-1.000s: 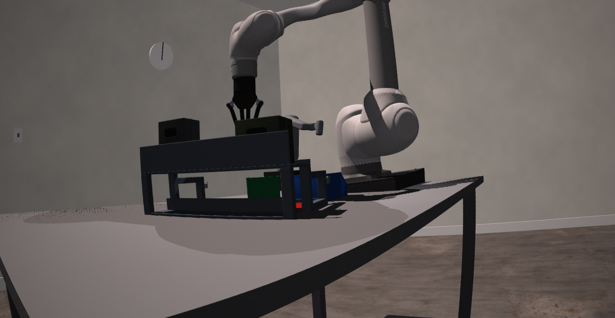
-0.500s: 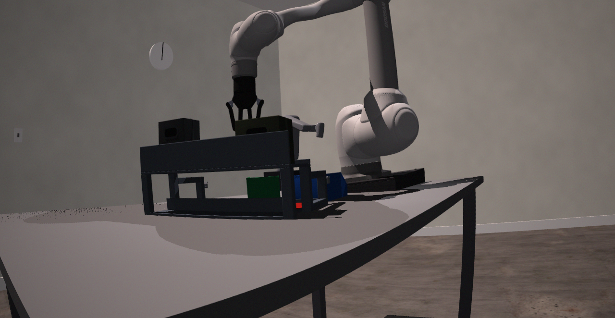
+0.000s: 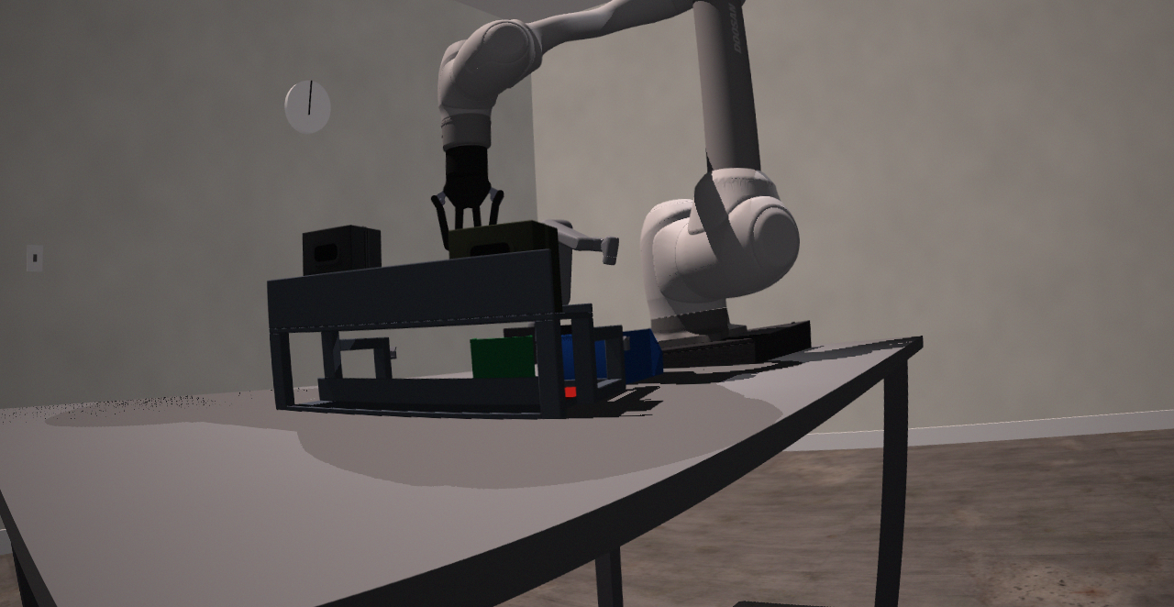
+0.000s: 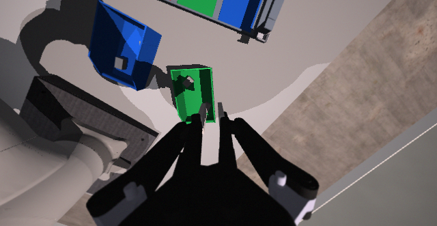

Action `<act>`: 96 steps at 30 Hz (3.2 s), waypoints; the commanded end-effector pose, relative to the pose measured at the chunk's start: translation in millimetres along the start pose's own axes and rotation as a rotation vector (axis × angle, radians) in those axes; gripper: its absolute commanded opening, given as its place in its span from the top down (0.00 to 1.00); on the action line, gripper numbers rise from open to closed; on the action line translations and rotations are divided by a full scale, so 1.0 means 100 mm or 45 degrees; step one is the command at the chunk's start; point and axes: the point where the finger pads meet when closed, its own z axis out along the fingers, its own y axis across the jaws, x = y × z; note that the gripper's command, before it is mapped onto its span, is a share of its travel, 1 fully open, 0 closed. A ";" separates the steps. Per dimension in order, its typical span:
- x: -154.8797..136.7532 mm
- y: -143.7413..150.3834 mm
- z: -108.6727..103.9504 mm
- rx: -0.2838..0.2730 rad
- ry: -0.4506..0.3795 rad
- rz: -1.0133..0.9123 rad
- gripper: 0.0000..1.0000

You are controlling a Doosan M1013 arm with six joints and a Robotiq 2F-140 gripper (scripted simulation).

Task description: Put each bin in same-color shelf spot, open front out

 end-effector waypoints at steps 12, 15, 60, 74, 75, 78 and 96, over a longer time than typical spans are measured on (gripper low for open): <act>0.00 0.00 0.00 0.000 0.000 0.000 0.76; 0.00 0.00 0.00 0.000 0.000 0.000 0.76; 0.00 0.01 0.61 0.000 0.000 0.000 0.76; 0.00 0.01 0.68 0.000 0.000 0.000 0.76; 0.00 0.01 0.68 0.000 0.000 0.000 0.76; 0.00 0.01 0.68 0.000 0.000 0.000 0.76; 0.00 0.01 0.69 0.000 0.000 0.000 0.76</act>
